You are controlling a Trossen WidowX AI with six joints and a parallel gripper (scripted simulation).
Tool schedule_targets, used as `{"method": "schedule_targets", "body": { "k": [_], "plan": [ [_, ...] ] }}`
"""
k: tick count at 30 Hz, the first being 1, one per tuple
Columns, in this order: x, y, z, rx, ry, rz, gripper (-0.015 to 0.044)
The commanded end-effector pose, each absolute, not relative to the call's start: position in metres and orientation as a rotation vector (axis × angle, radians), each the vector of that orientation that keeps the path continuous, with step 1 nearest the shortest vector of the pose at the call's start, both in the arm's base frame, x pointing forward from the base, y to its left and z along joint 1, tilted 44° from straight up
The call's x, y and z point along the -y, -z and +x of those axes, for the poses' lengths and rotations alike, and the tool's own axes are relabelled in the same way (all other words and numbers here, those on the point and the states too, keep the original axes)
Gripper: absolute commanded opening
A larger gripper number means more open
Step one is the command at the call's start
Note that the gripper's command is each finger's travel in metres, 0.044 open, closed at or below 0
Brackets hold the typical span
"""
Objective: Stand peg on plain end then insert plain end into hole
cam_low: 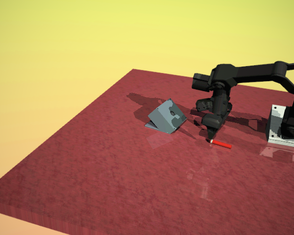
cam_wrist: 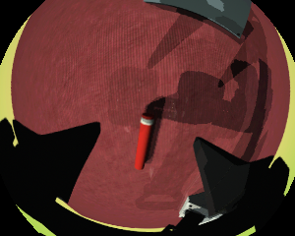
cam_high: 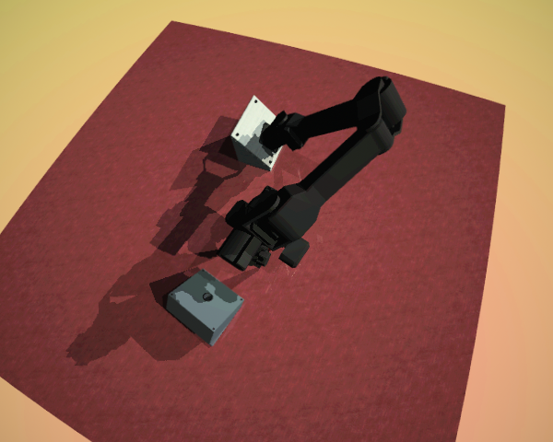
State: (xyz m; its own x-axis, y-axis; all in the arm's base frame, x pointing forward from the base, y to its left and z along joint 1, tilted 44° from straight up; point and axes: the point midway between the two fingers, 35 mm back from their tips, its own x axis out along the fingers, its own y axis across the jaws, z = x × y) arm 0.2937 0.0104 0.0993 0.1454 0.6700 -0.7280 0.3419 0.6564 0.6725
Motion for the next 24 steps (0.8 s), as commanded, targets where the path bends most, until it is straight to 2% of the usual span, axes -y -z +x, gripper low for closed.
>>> {"method": "schedule_targets", "body": {
  "k": [1, 19, 24],
  "plan": [
    [-0.017, -0.095, 0.294, -1.463, -0.293, 0.905, 0.0440],
    [-0.035, -0.077, 0.295, -1.462, -0.298, 0.908, 0.0440],
    [-0.035, -0.077, 0.295, -1.462, -0.298, 0.908, 0.0309]
  ]
}}
